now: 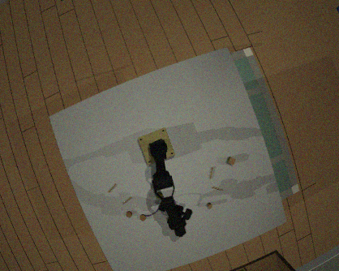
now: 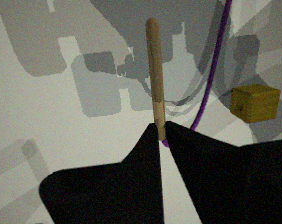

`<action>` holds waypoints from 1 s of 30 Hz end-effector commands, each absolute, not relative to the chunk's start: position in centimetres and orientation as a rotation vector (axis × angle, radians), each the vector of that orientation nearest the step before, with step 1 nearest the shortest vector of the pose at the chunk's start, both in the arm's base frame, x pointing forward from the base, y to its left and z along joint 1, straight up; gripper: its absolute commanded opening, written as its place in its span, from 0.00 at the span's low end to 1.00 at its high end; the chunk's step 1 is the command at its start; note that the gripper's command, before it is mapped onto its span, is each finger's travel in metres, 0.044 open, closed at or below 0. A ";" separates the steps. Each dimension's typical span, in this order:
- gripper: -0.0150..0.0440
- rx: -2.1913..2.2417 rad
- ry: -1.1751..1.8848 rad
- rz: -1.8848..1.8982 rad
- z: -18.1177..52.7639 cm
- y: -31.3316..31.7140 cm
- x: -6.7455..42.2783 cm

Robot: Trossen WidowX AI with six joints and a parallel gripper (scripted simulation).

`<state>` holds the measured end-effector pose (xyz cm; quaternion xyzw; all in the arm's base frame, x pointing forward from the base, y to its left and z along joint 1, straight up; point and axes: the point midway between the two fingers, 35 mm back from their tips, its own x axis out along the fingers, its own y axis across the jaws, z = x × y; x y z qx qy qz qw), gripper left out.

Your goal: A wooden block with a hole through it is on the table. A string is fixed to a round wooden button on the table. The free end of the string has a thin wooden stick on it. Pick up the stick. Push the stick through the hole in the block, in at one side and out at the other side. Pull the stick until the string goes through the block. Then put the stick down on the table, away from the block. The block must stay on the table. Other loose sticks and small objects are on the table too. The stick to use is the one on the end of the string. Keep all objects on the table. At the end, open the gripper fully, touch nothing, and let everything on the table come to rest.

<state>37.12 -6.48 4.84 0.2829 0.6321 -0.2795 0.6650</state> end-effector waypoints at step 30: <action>0.25 1.568 0.914 -1.502 4.9 -8.4 38.8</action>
